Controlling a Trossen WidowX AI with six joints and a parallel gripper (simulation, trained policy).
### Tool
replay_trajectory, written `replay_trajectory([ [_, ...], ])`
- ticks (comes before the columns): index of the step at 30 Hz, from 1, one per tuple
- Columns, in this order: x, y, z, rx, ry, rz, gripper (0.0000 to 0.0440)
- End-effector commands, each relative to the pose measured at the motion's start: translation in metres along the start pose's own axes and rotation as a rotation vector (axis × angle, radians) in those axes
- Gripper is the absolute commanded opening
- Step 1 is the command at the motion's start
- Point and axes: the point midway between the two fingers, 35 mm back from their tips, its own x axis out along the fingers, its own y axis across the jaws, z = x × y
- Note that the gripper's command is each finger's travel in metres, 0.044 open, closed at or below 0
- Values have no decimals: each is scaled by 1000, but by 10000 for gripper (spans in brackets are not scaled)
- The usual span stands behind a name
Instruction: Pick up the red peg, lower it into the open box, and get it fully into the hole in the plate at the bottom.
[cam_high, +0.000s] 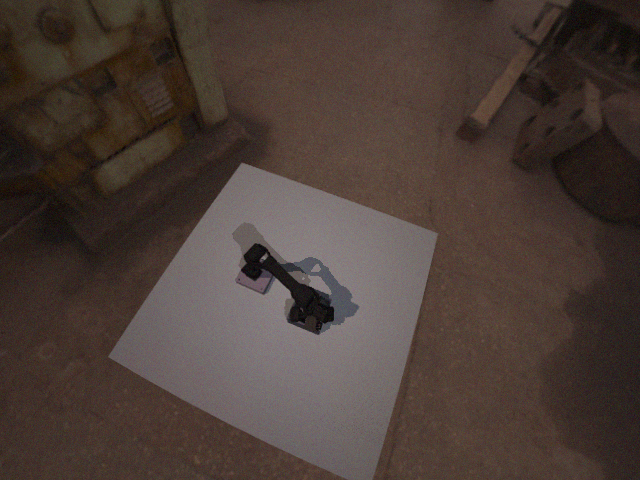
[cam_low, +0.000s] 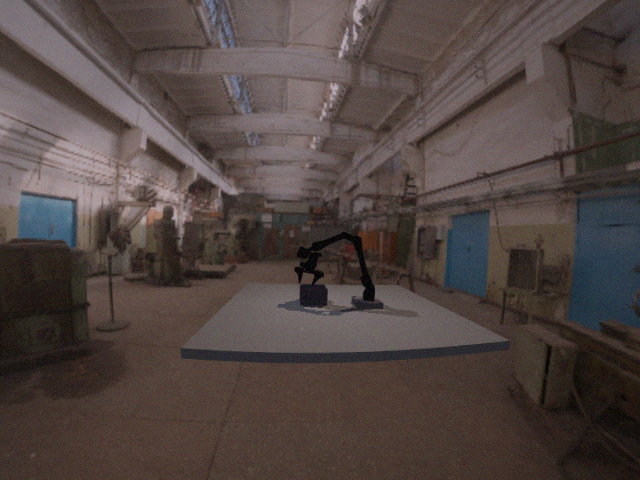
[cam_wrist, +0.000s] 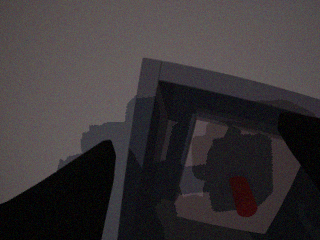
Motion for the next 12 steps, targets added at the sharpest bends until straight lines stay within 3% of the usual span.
replay_trajectory([
  [1,-3,2,22,14,-60,16,440],
  [12,-12,1,64,58,-158,47,440],
])
